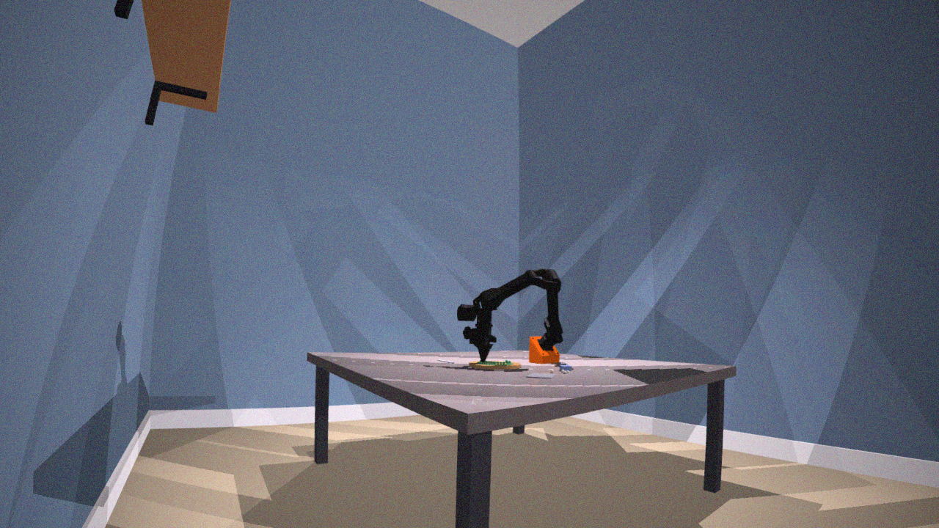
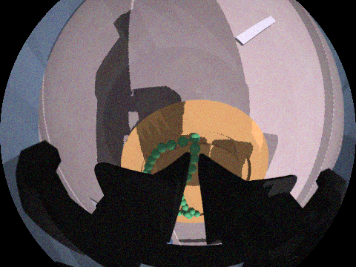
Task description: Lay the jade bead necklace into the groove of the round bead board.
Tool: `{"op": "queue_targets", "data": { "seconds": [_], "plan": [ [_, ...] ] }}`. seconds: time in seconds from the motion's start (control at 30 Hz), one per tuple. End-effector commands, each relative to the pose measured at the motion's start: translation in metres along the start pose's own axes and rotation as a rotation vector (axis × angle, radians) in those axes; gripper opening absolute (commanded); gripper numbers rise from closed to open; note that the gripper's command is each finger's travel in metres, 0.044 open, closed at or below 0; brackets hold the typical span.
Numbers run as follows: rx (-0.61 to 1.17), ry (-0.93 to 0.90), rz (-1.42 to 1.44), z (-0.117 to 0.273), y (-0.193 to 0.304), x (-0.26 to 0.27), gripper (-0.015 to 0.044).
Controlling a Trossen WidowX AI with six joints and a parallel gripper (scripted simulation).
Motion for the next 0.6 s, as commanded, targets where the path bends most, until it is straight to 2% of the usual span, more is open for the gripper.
{"op": "queue_targets", "data": {
  "seconds": [0.0, 0.57],
  "plan": [
    [-0.001, 0.0, 0.001, 0.0, 0.0, 0.0, 0.0],
    [0.003, -0.001, -0.008, 0.006, -0.013, -0.021, 0.0]
  ]
}}
Point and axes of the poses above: the point midway between the two fingers, 35 mm back from their tips, its own z axis back along the fingers, its own x axis across the jaws, y = z × x, the point moved 2 cm from there along z, back along the fingers, and after that the axes turned 9 degrees about z, right-handed, at the moved point
